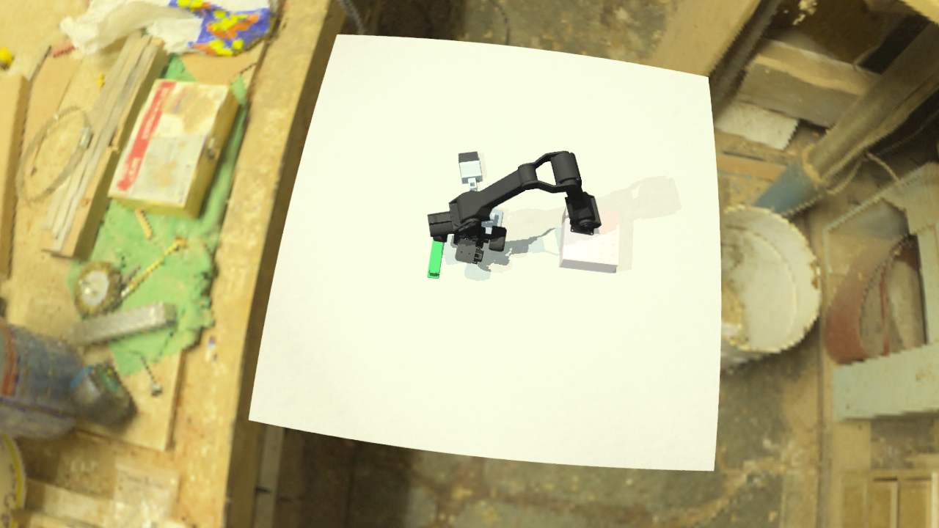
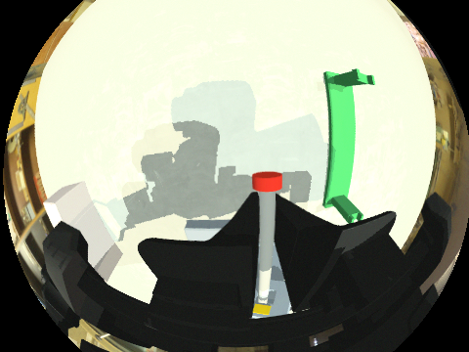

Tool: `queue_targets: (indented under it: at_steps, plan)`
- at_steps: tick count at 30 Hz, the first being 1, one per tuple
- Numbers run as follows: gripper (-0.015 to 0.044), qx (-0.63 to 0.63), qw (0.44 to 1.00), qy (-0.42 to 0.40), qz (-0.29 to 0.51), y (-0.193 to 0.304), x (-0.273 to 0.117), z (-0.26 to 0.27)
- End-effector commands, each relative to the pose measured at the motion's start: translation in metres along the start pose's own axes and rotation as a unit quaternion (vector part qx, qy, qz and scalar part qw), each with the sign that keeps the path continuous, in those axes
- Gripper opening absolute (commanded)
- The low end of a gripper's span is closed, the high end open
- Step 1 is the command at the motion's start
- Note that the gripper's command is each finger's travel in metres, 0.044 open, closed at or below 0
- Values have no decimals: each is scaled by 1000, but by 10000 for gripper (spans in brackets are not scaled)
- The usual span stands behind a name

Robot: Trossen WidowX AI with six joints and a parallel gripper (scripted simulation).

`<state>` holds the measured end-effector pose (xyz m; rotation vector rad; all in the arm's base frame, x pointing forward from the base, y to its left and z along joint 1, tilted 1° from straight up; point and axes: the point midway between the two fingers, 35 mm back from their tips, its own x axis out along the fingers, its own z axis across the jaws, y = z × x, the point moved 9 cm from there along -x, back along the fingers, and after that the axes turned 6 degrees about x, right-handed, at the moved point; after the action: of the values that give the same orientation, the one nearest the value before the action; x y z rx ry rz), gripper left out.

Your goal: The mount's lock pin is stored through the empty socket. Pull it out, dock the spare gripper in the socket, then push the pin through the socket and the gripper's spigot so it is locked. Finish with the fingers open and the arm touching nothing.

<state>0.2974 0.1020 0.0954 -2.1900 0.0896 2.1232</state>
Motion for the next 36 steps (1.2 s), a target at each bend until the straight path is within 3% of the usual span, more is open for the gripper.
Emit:
queue_targets:
  at_steps: [1,18,36]
  plan:
    - [0,1,1000,-1,-2,0,0,0]
    - [0,3,997,-10,-74,5,-9,-2]
    - [0,2,997,-11,-78,-5,-13,-3]
